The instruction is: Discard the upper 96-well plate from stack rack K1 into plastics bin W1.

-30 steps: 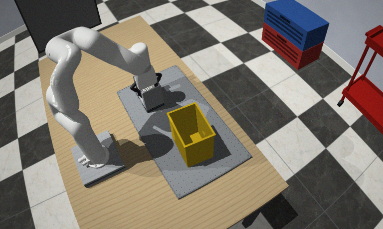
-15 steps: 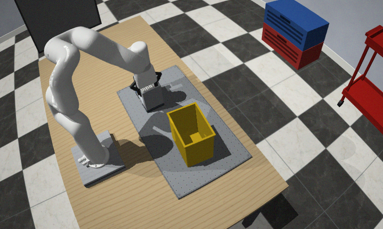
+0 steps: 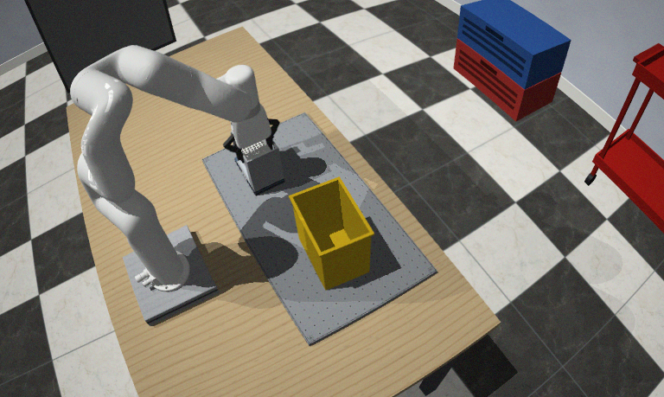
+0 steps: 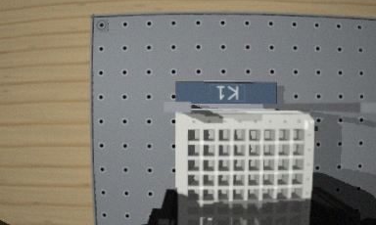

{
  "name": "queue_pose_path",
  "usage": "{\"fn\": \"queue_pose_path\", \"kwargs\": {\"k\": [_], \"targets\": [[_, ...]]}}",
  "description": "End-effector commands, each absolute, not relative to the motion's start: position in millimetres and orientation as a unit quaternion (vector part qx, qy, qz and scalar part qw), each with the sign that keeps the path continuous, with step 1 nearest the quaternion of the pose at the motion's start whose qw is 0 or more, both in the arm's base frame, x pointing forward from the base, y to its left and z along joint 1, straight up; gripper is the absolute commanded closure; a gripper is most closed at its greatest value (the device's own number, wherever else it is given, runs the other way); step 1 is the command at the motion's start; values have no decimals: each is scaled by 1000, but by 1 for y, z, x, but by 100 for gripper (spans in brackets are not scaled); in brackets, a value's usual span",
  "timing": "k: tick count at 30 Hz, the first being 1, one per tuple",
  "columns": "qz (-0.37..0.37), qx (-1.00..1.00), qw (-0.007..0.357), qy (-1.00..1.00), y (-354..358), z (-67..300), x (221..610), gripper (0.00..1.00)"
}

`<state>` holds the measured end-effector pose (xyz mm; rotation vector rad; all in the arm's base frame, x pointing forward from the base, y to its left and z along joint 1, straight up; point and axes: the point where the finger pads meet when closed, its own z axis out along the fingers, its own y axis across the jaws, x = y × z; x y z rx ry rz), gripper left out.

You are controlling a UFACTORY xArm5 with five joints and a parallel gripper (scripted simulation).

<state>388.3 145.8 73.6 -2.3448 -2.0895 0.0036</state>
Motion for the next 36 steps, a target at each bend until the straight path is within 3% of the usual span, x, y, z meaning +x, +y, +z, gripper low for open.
{"fn": "queue_pose_path", "kwargs": {"k": [1, 36], "targets": [[-1, -747, 0, -665, 146, 83, 390, 100], [-1, -747, 0, -665, 146, 134, 390, 100]]}}
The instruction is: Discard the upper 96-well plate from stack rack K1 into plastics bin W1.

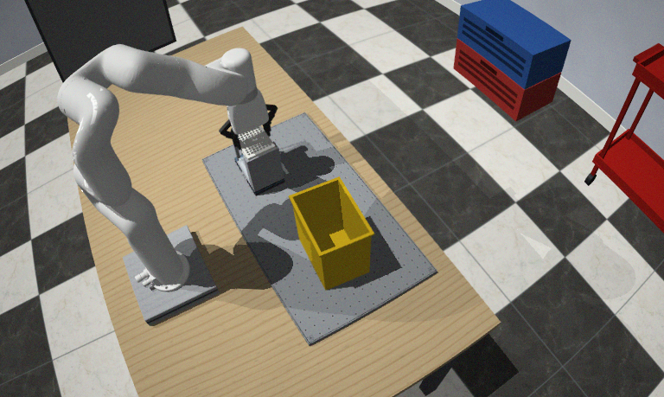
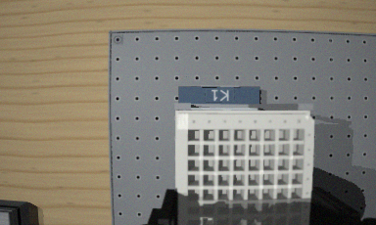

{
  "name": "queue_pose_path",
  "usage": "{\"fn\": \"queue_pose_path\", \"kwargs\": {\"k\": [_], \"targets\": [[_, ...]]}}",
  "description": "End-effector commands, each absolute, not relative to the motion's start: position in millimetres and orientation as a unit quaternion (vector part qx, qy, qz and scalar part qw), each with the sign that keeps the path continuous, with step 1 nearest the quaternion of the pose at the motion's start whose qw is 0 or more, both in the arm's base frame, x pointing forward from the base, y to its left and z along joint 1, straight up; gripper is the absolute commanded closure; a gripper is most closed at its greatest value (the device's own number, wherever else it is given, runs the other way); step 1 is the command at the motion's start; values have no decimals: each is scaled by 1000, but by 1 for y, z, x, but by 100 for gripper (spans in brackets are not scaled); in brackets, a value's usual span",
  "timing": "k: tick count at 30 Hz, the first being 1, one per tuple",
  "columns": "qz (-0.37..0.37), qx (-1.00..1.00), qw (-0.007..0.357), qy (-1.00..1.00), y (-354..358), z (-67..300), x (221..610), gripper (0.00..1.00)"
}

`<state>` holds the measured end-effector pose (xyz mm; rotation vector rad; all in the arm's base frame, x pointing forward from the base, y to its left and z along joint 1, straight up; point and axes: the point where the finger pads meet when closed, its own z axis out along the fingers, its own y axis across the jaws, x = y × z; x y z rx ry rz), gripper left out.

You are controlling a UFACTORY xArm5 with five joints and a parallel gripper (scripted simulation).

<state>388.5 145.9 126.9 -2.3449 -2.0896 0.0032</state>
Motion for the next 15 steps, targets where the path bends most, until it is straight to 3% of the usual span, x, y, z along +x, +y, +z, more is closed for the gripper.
{"fn": "queue_pose_path", "kwargs": {"k": [1, 15], "targets": [[-1, -747, 0, -665, 146, 136, 390, 100], [-1, -747, 0, -665, 146, 156, 390, 100]]}}
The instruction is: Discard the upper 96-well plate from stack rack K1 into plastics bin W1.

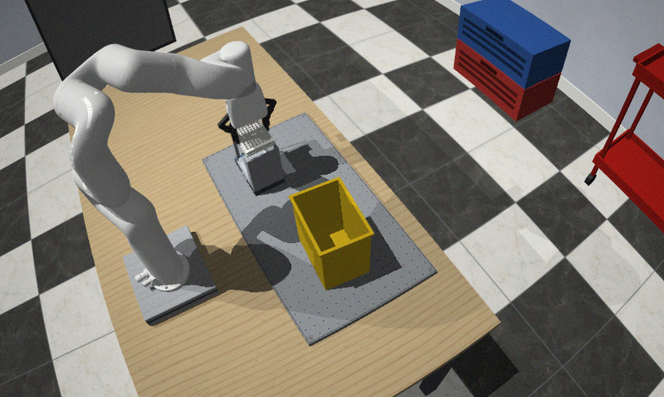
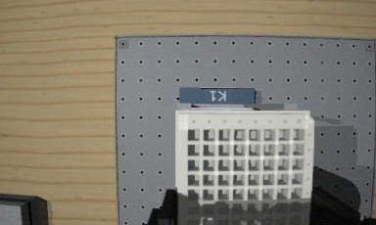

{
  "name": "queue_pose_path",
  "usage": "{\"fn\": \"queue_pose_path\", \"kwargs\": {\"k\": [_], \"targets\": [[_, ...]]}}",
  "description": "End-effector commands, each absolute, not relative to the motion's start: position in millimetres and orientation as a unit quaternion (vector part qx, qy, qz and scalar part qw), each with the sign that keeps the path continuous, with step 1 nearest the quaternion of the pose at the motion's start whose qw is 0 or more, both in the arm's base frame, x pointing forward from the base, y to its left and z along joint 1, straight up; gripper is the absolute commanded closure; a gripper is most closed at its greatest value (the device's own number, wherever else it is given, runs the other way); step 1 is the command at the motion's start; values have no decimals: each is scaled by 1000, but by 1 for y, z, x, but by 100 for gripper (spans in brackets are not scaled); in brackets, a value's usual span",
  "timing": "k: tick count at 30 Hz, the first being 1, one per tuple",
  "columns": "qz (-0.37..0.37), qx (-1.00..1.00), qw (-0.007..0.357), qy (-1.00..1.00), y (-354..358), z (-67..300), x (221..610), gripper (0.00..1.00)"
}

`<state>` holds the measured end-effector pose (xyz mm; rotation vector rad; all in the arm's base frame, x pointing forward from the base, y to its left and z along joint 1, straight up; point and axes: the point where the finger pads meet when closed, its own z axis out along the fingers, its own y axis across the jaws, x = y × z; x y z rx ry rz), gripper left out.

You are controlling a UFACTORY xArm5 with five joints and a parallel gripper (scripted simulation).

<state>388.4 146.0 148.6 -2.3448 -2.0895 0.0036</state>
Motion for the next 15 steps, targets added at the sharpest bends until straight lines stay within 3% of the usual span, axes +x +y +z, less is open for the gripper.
{"fn": "queue_pose_path", "kwargs": {"k": [1, 15], "targets": [[-1, -747, 0, -665, 146, 158, 390, 100], [-1, -747, 0, -665, 146, 178, 390, 100]]}}
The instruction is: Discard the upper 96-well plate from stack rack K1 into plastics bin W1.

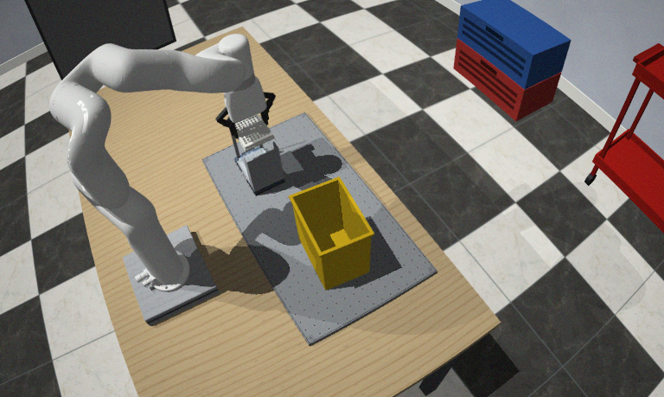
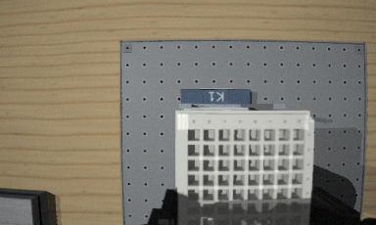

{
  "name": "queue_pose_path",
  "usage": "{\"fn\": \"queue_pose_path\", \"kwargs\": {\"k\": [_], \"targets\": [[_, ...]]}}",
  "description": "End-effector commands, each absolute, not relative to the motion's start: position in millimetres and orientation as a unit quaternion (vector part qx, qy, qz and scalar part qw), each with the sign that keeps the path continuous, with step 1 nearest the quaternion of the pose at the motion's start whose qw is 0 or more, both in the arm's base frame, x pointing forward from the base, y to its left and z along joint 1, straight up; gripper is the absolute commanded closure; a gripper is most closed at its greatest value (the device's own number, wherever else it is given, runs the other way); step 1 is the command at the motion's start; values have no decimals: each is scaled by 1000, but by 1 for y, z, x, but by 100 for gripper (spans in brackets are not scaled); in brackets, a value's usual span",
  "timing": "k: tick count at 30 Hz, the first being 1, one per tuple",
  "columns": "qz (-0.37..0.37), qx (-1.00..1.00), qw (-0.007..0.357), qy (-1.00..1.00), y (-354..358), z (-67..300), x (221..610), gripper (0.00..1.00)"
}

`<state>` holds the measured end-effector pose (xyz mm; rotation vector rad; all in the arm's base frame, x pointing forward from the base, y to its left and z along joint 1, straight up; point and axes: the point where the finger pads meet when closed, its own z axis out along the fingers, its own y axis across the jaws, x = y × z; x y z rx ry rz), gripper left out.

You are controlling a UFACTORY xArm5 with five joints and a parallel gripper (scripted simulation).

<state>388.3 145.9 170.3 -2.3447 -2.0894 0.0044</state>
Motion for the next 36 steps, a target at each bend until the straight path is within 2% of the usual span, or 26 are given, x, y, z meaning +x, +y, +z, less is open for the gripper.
{"fn": "queue_pose_path", "kwargs": {"k": [1, 36], "targets": [[-1, -747, 0, -665, 146, 179, 390, 100], [-1, -747, 0, -665, 146, 231, 389, 100]]}}
